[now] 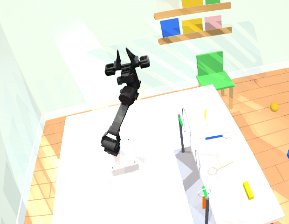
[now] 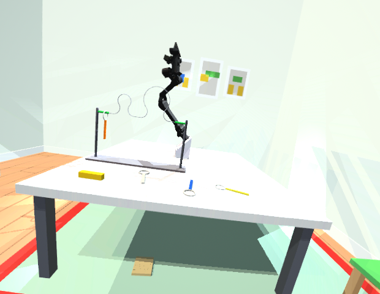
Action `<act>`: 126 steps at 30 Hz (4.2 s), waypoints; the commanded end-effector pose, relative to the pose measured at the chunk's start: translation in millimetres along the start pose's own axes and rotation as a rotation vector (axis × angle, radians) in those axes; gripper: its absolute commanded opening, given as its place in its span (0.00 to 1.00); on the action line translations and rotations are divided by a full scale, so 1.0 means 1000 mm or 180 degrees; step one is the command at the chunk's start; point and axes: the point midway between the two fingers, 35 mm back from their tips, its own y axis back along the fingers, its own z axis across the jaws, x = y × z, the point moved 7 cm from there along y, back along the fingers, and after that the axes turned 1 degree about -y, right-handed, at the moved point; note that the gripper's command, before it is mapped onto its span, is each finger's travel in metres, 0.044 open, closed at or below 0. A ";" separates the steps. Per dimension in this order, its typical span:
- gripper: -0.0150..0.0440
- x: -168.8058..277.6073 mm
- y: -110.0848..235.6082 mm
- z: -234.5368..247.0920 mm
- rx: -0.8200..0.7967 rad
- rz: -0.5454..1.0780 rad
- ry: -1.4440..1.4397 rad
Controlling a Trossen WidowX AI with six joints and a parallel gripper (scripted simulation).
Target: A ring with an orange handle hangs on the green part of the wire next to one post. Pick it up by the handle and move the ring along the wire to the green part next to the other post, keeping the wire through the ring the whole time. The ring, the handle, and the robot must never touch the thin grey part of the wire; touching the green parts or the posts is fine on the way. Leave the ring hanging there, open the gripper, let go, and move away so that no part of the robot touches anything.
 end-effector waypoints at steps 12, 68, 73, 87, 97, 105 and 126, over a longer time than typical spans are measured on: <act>0.53 -0.083 0.080 -0.113 0.1062 0.0395 0.1177; 0.53 -0.422 0.409 -0.077 0.4083 0.3521 0.4738; 0.53 -0.431 0.477 -0.063 0.3969 0.3923 0.4343; 0.53 -0.440 0.574 -0.014 0.3571 0.4362 0.3925; 0.53 -0.431 0.527 -0.064 0.3573 0.4342 0.3940; 0.53 -0.431 0.527 -0.069 0.3574 0.4339 0.3941; 0.53 -0.431 0.529 -0.103 0.3575 0.4326 0.3950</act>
